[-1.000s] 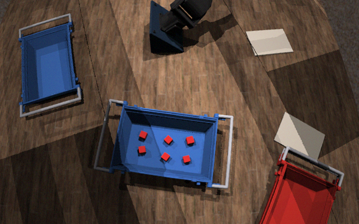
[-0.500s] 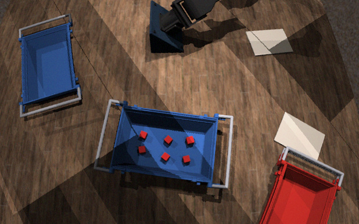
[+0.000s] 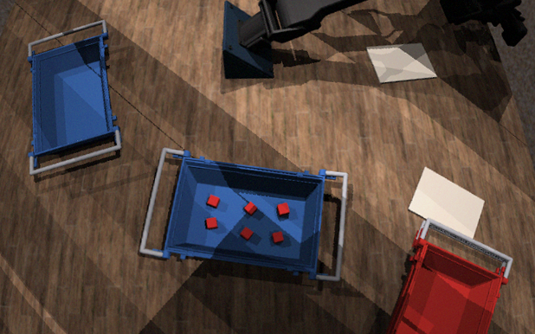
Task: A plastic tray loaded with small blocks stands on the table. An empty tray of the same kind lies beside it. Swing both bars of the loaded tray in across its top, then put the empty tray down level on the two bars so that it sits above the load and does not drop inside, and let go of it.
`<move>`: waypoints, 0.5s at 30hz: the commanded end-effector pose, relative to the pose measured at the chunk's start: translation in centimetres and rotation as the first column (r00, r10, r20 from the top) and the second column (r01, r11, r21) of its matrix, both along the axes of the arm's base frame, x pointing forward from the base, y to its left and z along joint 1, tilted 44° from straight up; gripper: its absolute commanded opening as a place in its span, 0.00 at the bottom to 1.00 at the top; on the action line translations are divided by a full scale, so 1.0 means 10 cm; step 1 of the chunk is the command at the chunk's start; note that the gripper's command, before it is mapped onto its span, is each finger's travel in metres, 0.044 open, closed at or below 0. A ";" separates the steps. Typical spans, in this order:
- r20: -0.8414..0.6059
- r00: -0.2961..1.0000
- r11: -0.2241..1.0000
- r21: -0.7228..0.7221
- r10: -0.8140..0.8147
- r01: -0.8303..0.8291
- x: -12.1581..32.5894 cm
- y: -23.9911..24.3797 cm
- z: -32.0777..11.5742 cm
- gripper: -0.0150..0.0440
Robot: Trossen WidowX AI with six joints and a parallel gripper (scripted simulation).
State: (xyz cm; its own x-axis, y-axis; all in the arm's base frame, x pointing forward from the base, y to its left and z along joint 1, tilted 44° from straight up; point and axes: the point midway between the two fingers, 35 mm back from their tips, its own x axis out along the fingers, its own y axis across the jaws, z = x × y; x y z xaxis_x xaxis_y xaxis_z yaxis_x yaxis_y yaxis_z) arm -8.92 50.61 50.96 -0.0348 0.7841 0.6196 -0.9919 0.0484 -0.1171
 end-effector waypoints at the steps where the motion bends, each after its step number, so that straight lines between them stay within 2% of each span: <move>1: -0.004 0.995 0.993 -0.070 -0.097 0.097 0.70 0.03 -0.01 0.40; 15: -0.147 0.928 0.894 -0.353 -0.343 0.275 2.87 -0.38 -0.35 0.40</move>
